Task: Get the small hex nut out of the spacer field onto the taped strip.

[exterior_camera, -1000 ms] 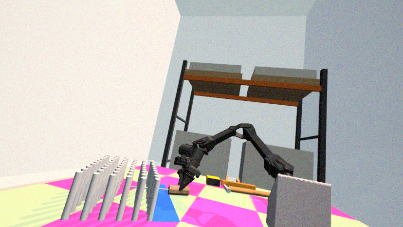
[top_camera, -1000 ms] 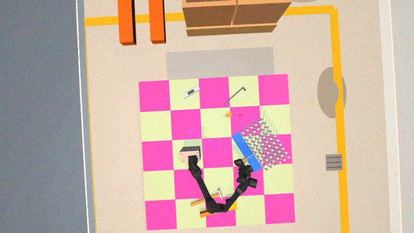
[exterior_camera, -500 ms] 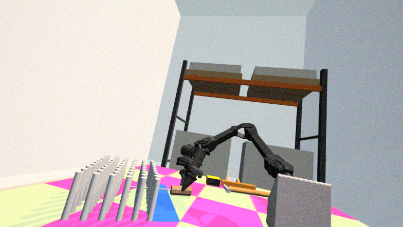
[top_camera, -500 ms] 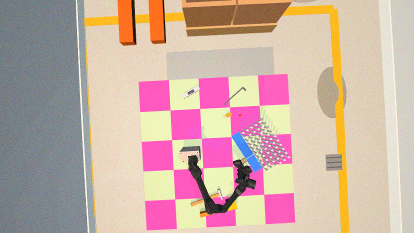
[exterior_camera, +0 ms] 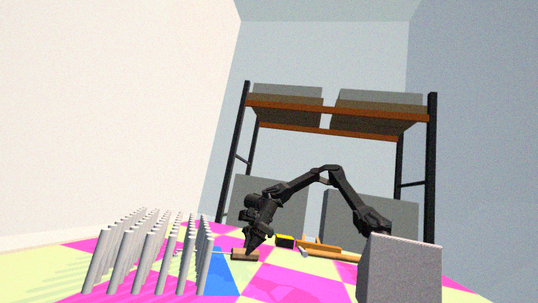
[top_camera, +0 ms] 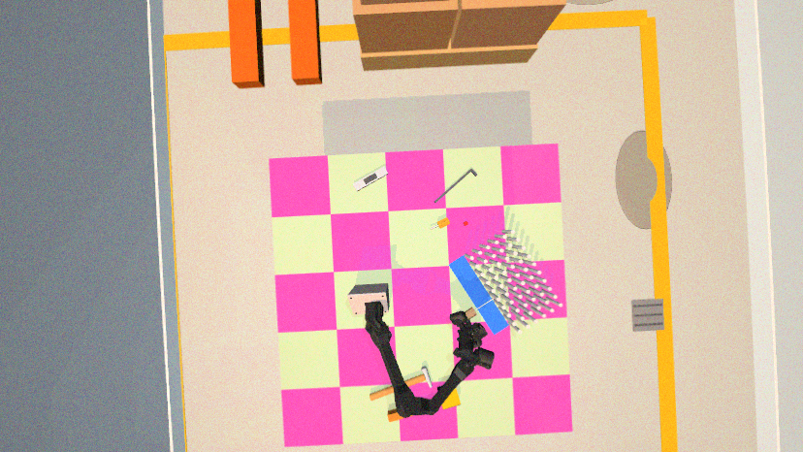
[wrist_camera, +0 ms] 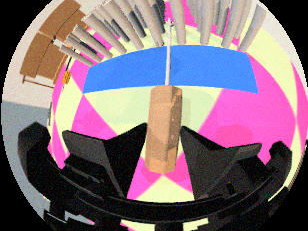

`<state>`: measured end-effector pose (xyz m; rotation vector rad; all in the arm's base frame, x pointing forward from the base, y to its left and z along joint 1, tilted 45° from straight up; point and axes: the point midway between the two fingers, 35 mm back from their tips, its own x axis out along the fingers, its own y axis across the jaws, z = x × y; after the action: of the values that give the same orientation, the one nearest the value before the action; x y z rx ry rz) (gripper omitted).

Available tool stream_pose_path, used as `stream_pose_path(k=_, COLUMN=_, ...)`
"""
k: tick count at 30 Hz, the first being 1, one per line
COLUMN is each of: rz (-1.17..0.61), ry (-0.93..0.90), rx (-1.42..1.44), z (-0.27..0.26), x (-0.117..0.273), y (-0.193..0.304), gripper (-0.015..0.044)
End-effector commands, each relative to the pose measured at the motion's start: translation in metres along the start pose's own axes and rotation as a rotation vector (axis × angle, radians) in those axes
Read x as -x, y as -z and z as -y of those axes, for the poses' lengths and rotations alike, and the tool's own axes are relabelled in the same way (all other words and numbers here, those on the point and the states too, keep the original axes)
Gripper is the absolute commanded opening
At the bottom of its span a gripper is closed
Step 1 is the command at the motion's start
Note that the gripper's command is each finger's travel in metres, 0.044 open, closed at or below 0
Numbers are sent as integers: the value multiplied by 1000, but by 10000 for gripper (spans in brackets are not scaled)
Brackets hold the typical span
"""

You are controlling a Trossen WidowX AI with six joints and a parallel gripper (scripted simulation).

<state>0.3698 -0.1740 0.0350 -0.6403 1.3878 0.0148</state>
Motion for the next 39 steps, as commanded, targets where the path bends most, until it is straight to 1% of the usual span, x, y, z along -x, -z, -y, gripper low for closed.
stream_pose_path(k=1, rz=5, ry=-3, rx=3, z=-1, x=1, y=2, gripper=0)
stream_pose_path(k=39, rz=4, ry=-3, rx=4, z=-1, x=12, y=27, gripper=0)
